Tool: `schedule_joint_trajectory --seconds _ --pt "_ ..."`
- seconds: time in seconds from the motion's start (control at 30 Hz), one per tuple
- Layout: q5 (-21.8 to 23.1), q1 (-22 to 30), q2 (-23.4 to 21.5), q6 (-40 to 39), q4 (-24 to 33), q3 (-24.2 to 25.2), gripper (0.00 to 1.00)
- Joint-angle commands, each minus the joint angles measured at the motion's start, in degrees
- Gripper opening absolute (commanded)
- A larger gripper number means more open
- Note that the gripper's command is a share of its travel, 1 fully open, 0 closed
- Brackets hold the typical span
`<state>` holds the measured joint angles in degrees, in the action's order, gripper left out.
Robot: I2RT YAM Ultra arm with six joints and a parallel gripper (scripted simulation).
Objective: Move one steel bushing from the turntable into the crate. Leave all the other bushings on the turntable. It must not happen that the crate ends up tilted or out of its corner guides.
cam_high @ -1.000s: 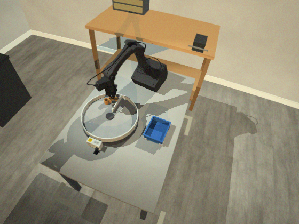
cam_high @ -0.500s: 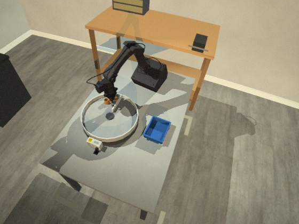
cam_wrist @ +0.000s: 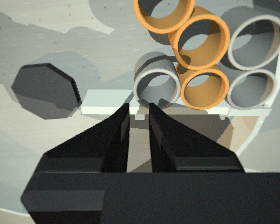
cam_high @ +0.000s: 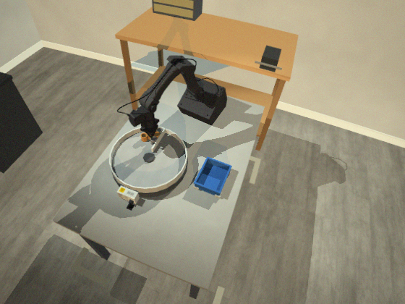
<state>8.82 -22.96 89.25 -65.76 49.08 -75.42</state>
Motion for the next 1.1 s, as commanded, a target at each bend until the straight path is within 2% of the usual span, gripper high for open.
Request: schedule_joint_trajectory --seconds 0.0,1.07 --pt "-0.8 0.0 -0.8 -0.3 -0.2 0.1 0.15" --pt "-1.0 0.6 -1.5 -0.7 -0.4 0.8 0.15"
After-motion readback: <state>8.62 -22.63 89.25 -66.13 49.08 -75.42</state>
